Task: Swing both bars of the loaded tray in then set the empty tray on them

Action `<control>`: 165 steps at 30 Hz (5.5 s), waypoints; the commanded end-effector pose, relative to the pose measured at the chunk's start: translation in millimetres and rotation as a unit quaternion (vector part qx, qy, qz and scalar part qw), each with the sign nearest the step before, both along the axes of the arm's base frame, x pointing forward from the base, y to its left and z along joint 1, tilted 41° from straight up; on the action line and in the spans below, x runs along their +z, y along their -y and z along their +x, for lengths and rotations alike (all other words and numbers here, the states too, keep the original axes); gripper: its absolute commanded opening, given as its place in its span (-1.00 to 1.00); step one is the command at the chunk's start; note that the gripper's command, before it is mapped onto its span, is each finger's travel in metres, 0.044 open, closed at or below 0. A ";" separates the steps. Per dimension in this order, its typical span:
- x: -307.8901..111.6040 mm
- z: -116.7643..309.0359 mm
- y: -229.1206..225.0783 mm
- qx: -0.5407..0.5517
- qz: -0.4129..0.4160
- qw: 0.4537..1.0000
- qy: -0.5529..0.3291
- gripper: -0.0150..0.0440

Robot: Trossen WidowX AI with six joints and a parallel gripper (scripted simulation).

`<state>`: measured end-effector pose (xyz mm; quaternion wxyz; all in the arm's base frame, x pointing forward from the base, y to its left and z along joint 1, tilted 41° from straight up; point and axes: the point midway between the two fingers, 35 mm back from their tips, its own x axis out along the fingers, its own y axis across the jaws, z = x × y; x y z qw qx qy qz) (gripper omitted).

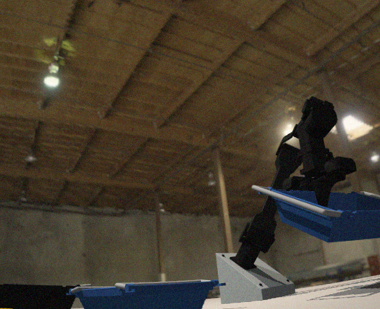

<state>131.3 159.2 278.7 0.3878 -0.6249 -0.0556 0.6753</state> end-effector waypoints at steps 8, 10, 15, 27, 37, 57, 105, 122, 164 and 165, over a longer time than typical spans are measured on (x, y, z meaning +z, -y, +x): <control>-5.7 38.5 8.6 -0.057 -0.006 0.998 -0.027 -0.49; -8.5 45.5 11.0 -0.068 -0.009 0.997 -0.035 -0.49; -16.0 62.7 18.1 -0.095 -0.014 0.994 -0.055 -0.49; -36.0 101.6 41.7 -0.158 -0.021 0.982 -0.104 -0.49; -55.0 130.1 67.7 -0.210 -0.021 0.966 -0.146 -0.49; -98.2 172.2 134.1 -0.311 -0.005 0.923 -0.228 -0.49; -188.9 182.5 272.7 -0.466 0.073 0.805 -0.360 -0.49; -188.9 182.5 272.7 -0.466 0.073 0.805 -0.360 -0.49; -214.0 184.6 252.0 -0.466 0.073 0.805 -0.359 -0.49; -215.0 184.5 251.0 -0.466 0.073 0.805 -0.359 -0.49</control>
